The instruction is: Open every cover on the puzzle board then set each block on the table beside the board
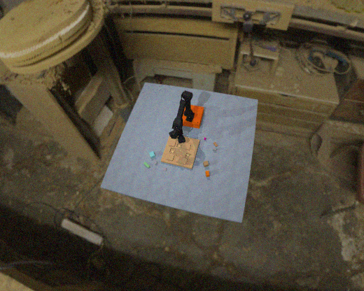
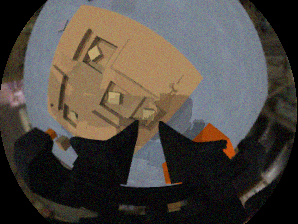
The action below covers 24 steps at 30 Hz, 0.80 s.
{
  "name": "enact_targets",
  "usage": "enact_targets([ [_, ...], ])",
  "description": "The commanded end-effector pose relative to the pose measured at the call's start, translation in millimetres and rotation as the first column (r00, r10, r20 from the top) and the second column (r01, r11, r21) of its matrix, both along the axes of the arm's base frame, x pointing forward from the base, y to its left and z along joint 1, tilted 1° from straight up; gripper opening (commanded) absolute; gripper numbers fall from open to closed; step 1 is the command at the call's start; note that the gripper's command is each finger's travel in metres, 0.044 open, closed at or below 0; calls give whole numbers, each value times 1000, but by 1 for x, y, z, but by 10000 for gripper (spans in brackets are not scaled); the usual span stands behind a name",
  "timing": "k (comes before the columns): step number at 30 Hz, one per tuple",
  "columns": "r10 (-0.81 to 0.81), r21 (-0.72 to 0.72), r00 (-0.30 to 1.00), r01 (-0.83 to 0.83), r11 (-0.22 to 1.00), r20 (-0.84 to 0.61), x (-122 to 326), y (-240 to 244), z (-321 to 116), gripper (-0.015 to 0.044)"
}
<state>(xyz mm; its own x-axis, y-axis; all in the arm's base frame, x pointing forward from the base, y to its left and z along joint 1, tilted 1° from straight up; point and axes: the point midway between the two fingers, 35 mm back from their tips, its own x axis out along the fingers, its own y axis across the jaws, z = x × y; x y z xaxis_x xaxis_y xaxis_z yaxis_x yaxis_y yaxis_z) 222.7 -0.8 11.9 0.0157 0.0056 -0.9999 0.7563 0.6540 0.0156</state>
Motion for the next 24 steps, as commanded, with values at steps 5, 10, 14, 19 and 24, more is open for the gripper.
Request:
enact_targets([
  [5,-5,3,1000,5,1000,-2,-1,1,-1,144],
  [10,-5,3,1000,5,1000,-2,-1,1,-1,144],
  [14,-5,3,1000,5,1000,-2,-1,1,-1,144],
  [19,-5,3,1000,5,1000,-2,-1,1,-2,144],
  [24,-5,3,1000,5,1000,-2,-1,1,-7,144],
])
